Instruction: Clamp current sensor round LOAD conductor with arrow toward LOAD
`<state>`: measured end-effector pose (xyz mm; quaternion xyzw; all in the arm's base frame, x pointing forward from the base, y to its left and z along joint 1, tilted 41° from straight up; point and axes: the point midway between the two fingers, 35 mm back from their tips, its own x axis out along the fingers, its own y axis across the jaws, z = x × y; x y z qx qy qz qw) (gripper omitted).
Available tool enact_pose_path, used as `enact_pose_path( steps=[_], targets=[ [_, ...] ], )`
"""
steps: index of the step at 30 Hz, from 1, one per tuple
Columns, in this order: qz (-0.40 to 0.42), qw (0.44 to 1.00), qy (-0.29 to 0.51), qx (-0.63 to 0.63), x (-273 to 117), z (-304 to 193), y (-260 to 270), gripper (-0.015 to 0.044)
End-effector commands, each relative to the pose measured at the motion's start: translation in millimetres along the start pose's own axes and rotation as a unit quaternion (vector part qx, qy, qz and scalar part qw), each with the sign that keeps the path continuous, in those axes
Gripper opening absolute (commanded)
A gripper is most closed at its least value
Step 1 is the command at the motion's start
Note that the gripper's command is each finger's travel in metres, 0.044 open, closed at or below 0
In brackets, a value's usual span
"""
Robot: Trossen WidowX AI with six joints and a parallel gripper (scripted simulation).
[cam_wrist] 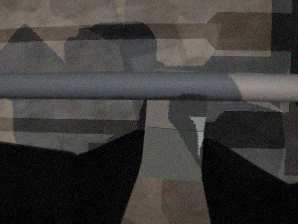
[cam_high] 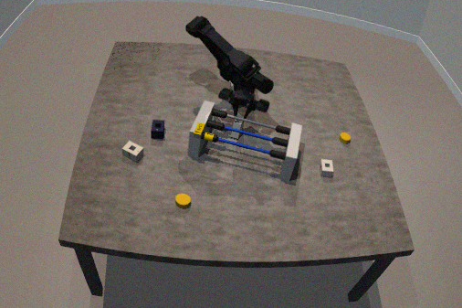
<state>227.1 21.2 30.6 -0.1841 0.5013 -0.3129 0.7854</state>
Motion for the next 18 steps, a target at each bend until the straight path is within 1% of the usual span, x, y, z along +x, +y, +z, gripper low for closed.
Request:
enact_pose_path(
  steps=[1,8,18],
  targets=[
    [0.000,1.000,-0.003,0.003,-1,2,0,0.0000],
    [0.000,1.000,-0.003,0.003,-1,2,0,0.0000],
    [0.003,1.000,0.000,0.001,-10,-32,0,0.0000]
  ],
)
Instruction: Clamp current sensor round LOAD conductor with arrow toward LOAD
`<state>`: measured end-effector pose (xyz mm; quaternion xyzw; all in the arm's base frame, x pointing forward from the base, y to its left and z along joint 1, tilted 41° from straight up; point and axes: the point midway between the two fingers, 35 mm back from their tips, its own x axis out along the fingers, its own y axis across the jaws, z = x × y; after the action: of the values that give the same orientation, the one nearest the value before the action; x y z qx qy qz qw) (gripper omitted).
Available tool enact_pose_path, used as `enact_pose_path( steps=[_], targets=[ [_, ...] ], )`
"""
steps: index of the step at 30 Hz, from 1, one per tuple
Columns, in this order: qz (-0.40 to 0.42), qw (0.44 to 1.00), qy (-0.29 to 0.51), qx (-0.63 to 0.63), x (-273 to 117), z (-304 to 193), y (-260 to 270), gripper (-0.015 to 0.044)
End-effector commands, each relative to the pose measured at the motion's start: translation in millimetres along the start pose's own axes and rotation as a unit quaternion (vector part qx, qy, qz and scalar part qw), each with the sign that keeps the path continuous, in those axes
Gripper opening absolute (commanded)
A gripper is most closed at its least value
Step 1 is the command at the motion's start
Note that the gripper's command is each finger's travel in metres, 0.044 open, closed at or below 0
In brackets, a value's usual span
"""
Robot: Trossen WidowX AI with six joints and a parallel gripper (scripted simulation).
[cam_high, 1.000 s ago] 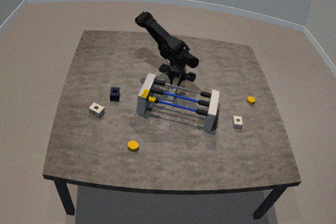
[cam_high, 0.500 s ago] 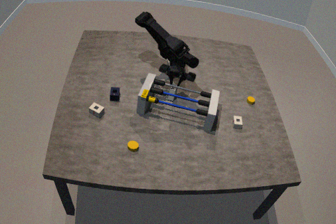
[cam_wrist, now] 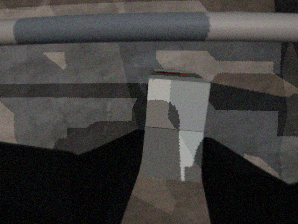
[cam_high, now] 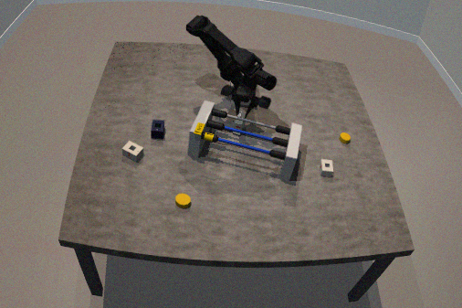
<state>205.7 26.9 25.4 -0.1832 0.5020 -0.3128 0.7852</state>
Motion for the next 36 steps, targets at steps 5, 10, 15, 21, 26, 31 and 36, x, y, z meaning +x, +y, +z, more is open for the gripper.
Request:
enact_pose_path(
  steps=[5,10,15,21,26,31,36],
  targets=[
    [0.001,1.000,-0.002,0.001,-8,-30,-5,0.0000],
    [0.000,1.000,-0.002,0.001,-8,-33,-5,0.0000],
    [-0.002,1.000,-0.002,-0.001,-7,-32,-5,0.0079],
    [-0.002,1.000,-0.002,-0.001,-7,-32,-5,0.0236],
    [-0.002,1.000,-0.002,-0.001,-7,-32,-5,0.0282],
    [0.002,1.000,-0.001,-0.001,-35,-33,-3,0.0282],
    [0.001,1.000,-0.001,0.001,-63,-35,-5,0.0282]
  ],
)
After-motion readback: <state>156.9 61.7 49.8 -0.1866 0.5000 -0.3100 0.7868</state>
